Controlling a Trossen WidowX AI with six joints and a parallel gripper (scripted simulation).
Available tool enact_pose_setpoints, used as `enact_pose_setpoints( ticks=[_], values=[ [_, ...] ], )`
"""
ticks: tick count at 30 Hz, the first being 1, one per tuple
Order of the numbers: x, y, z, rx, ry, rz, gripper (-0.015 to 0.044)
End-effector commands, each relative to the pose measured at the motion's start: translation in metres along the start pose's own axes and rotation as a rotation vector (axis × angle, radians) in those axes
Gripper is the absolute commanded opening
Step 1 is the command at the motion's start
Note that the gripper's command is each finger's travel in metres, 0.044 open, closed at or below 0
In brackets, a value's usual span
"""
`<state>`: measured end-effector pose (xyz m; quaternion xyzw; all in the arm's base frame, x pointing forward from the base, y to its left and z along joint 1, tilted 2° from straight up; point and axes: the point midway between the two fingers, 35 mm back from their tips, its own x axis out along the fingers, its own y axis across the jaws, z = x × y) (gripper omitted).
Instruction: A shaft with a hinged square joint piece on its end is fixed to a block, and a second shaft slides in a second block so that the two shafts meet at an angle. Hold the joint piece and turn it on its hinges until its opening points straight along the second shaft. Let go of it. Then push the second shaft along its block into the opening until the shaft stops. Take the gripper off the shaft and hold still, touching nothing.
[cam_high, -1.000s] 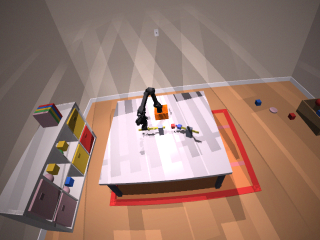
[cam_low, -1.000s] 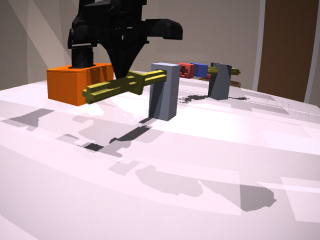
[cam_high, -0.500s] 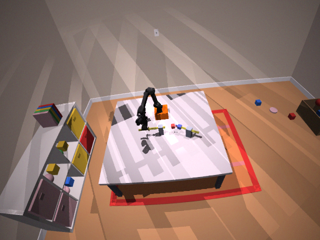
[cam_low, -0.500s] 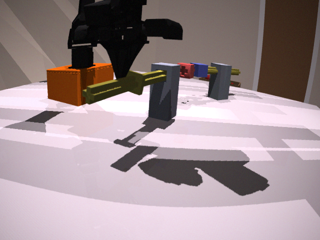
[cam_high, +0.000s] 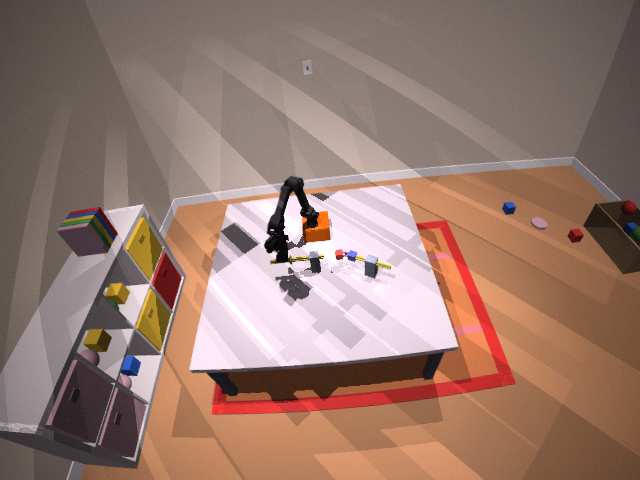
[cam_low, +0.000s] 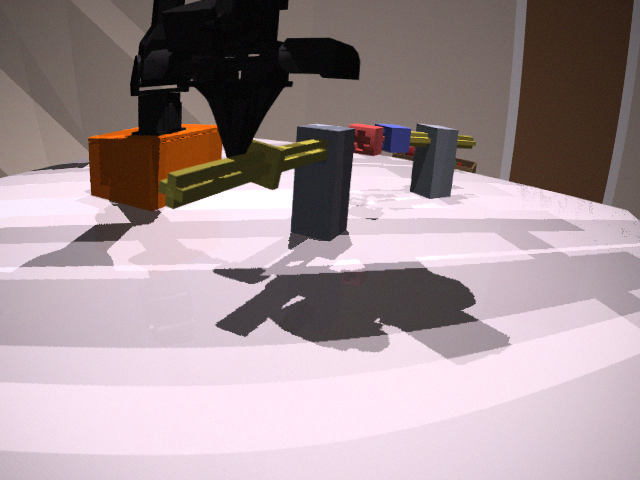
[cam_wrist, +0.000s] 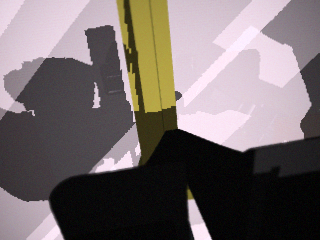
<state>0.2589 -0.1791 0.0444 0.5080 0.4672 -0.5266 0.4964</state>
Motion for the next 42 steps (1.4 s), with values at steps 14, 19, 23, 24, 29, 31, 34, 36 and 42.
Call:
enact_pose_setpoints(
  ticks=[14,19,23,24,29,31,34,36,42],
  values=[
    [0.003,0.0,-0.001,0.0,0.0,0.0,0.0],
    [0.003,0.0,-0.001,0.0,0.0,0.001,0.0],
    [0.003,0.0,-0.001,0.0,0.0,0.001,0.0],
    [0.003,0.0,-0.001,0.001,0.0,0.001,0.0],
    [0.003,0.0,-0.001,0.001,0.0,0.001,0.0],
    [0.003,0.0,-0.001,0.001,0.0,0.001,0.0],
    [0.003,0.0,-0.001,0.001,0.0,0.001,0.0],
    [-0.002,0.0,0.0,0.001,0.0,0.001,0.0],
    [-0.028,0.0,-0.001,0.002,0.008,-0.006,0.0]
  ],
)
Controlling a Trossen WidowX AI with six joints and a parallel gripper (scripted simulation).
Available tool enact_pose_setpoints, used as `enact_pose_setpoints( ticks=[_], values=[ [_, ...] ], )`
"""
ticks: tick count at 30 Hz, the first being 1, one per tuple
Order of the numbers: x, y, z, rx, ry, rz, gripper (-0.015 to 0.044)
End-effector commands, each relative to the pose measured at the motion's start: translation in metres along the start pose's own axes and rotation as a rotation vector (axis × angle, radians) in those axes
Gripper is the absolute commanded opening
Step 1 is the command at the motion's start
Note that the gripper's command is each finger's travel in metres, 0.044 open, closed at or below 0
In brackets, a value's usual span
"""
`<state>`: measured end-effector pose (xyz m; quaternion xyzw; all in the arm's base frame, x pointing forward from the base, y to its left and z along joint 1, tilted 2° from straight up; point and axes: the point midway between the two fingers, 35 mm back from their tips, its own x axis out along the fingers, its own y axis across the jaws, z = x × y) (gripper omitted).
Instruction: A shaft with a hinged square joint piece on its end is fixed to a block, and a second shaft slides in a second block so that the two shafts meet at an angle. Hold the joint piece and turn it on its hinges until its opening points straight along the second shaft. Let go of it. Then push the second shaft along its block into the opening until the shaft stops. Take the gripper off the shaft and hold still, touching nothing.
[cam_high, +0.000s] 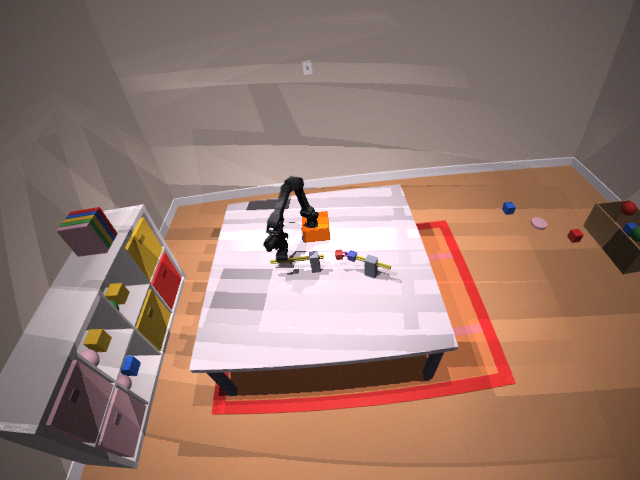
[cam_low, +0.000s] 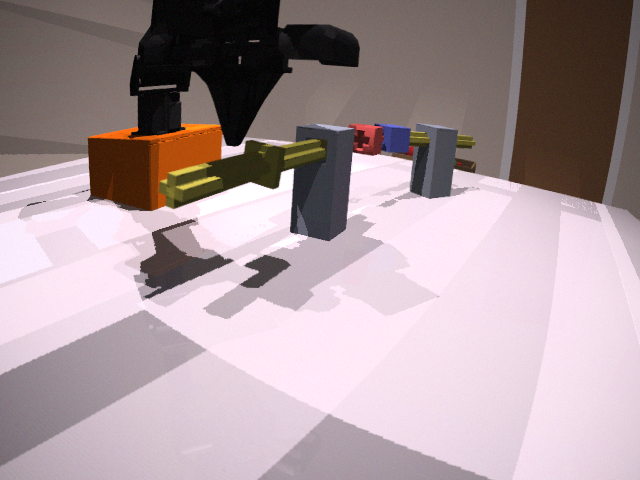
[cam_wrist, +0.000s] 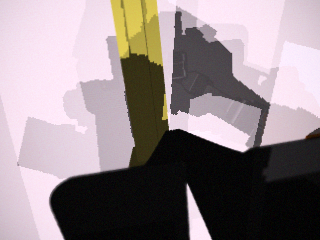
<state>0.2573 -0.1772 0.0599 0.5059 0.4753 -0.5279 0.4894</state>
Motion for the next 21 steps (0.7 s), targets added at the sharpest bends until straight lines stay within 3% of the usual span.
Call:
enact_pose_setpoints(
  ticks=[1,3,19,21],
  values=[
    [-0.013,0.002,0.0,0.004,-0.003,0.013,0.0],
    [-0.012,0.002,0.0,0.0,-0.002,0.004,0.0],
    [-0.043,0.005,0.002,-0.505,-0.004,0.006,0.042],
    [-0.047,0.005,0.002,-0.575,-0.005,0.007,0.044]
  ],
)
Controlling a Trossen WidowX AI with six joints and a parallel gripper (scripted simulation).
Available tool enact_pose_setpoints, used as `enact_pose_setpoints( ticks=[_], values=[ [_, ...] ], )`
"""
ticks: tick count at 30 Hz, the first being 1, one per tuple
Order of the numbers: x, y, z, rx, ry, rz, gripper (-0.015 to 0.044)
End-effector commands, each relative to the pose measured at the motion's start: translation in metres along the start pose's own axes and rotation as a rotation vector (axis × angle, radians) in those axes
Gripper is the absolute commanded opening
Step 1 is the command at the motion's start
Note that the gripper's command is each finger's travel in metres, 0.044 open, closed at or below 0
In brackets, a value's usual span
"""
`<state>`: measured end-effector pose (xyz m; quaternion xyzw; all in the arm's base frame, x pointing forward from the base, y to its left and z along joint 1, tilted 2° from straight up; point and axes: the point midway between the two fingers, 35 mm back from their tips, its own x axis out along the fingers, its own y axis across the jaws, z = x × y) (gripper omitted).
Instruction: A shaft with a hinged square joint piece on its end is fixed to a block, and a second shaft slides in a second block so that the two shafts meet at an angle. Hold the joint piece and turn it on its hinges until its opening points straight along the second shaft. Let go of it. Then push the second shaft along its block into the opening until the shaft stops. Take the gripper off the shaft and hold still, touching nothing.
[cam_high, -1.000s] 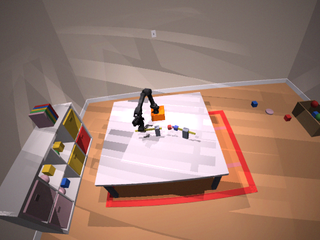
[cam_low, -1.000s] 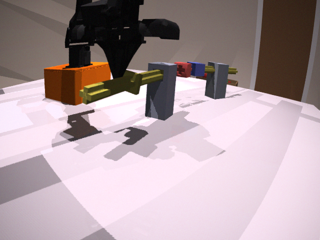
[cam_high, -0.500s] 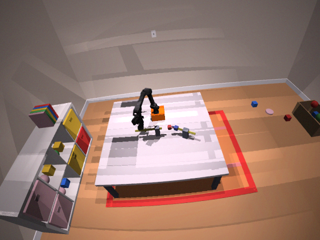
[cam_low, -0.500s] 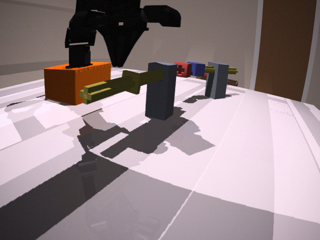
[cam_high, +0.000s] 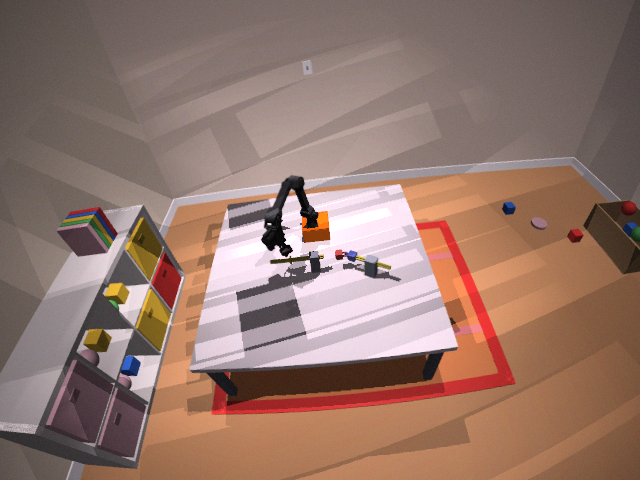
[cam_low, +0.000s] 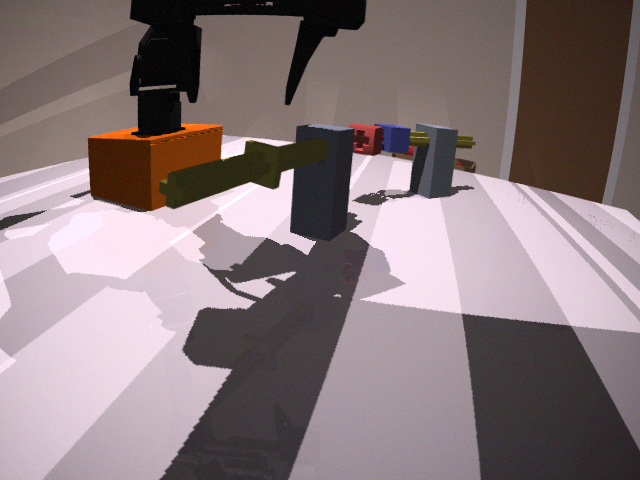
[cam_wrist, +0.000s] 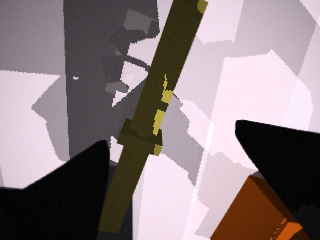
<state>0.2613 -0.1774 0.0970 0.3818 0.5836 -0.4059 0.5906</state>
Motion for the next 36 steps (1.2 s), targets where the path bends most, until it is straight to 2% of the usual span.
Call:
enact_pose_setpoints(
  ticks=[1,28,36],
  values=[
    [-0.012,0.001,0.001,-0.151,-0.009,0.006,0.044],
    [-0.069,-0.002,-0.003,-1.085,-0.016,0.004,0.044],
    [-0.071,-0.002,-0.004,-1.108,-0.016,0.004,0.044]
  ],
)
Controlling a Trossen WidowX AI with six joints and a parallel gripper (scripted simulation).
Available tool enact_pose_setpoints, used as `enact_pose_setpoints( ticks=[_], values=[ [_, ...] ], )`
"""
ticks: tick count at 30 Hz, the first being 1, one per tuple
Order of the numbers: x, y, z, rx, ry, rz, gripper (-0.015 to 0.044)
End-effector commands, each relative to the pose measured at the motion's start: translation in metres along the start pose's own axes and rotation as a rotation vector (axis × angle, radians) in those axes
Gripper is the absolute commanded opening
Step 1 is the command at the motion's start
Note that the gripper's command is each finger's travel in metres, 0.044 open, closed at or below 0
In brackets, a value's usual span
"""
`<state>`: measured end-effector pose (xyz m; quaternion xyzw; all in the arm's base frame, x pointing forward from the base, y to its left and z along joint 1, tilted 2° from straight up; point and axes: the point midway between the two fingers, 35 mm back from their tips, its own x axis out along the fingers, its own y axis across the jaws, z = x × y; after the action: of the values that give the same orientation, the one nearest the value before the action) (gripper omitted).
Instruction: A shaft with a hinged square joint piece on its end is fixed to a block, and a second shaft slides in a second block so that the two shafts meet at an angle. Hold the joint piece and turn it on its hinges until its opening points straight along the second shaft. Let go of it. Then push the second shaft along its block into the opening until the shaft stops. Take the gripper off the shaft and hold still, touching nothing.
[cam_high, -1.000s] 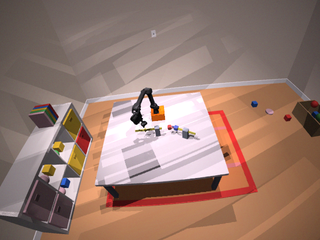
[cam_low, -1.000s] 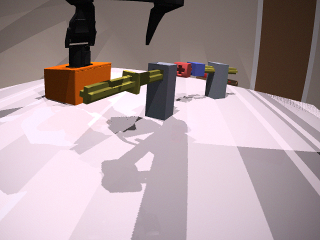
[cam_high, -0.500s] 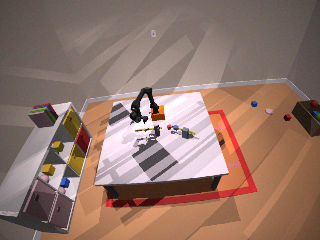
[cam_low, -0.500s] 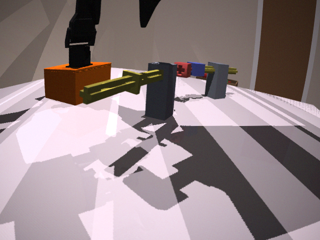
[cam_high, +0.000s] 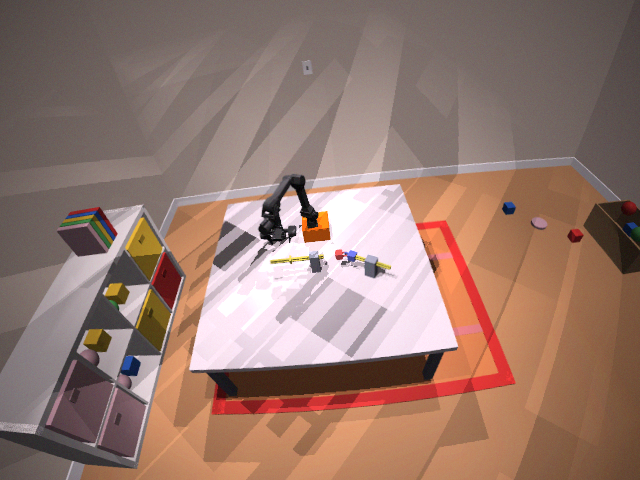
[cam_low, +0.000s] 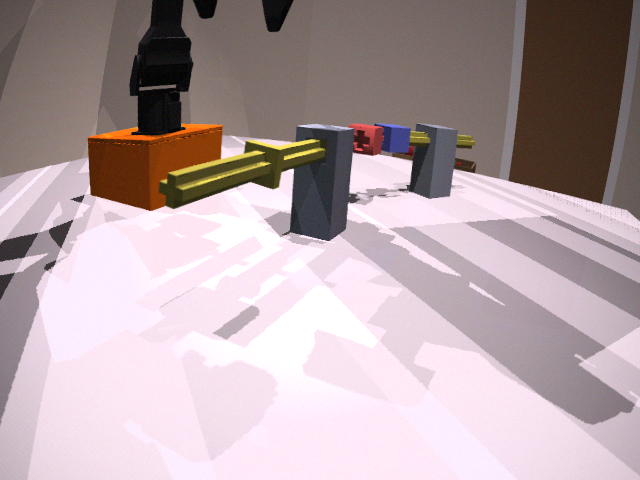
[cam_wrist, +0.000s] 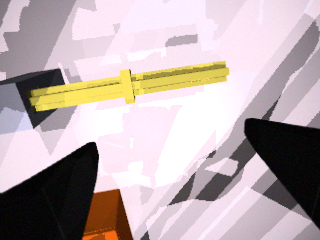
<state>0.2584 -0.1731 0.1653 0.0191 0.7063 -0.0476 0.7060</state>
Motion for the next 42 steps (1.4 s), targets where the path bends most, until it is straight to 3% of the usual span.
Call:
enact_pose_setpoints(
  ticks=[1,22,42],
  values=[
    [-0.002,0.001,0.0,-0.016,-0.007,0.003,0.044],
    [0.027,0.081,0.019,0.616,0.017,0.226,0.044],
    [0.049,0.161,0.016,1.227,0.244,0.396,0.044]
  ],
)
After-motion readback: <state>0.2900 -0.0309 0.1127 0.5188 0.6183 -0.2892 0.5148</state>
